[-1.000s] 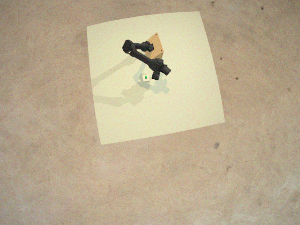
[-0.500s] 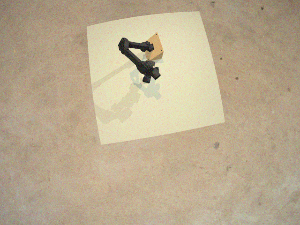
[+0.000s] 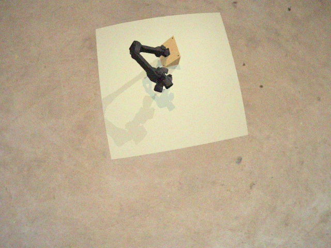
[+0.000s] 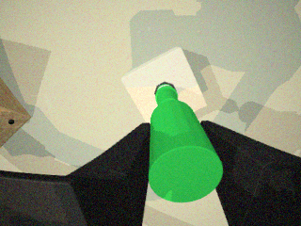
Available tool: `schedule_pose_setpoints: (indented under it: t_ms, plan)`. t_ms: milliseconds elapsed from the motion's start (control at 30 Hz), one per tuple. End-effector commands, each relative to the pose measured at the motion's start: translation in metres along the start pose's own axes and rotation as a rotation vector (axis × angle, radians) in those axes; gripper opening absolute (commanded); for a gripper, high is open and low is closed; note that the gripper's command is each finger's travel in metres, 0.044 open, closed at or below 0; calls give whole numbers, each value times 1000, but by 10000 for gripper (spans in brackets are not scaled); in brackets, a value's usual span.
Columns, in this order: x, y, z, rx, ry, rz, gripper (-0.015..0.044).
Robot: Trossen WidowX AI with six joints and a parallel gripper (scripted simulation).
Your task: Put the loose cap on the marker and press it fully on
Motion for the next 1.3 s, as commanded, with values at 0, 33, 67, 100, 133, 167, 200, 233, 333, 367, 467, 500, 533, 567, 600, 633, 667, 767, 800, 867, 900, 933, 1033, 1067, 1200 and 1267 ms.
schedule_pose_setpoints:
  t_ms: [0, 33, 67, 100, 133, 167, 200, 233, 333, 367, 467, 500, 533, 567, 600, 633, 667, 767, 800, 867, 900, 933, 1033, 1067, 1200, 1267]
  plan:
    - [0, 1, -4, 5, 1, 4, 0]
    - [0, 1, -5, 4, 1, 4, 0]
    - [0, 1, -7, 4, 1, 4, 0]
    - [0, 0, -9, 4, 1, 4, 0]
    - [0, 0, -10, 4, 1, 4, 0]
    - [0, 0, -12, 4, 1, 4, 0]
    - [0, 0, -13, 4, 1, 4, 0]
    - [0, 0, -15, 4, 1, 4, 0]
    - [0, 0, -20, 4, 1, 4, 0]
    - [-1, 0, -21, 4, 1, 4, 0]
    - [-1, 0, -26, 4, 2, 4, 0]
    - [-1, 0, -28, 4, 2, 4, 0]
    - [-1, 0, -30, 4, 2, 4, 0]
    - [-1, 0, -31, 4, 2, 4, 0]
    - [-1, 0, -33, 4, 2, 4, 0]
    - [-1, 0, -34, 4, 2, 4, 0]
    - [-1, 1, -36, 4, 2, 4, 0]
    - [0, 1, -41, 4, 2, 4, 0]
    - [0, 1, -43, 5, 2, 4, 0]
    - [0, 1, -46, 5, 3, 3, 0]
    - [0, 1, -47, 5, 3, 3, 0]
    - [0, 1, -49, 5, 3, 3, 0]
    - [0, 2, -52, 6, 3, 3, 0]
    - [0, 2, -53, 6, 3, 3, 0]
    - [0, 2, -53, 6, 3, 3, 0]
    - [0, 2, -53, 6, 3, 3, 0]
Point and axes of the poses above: the point midway between the two fingers, 35 mm back from their tips, its own z axis back along the fingers, its own x axis across the jaws, y = z × x, the point moved 4 cm from there along z, back along the fingers, and after that the axes turned 1 degree about z, right-handed, at the moved point
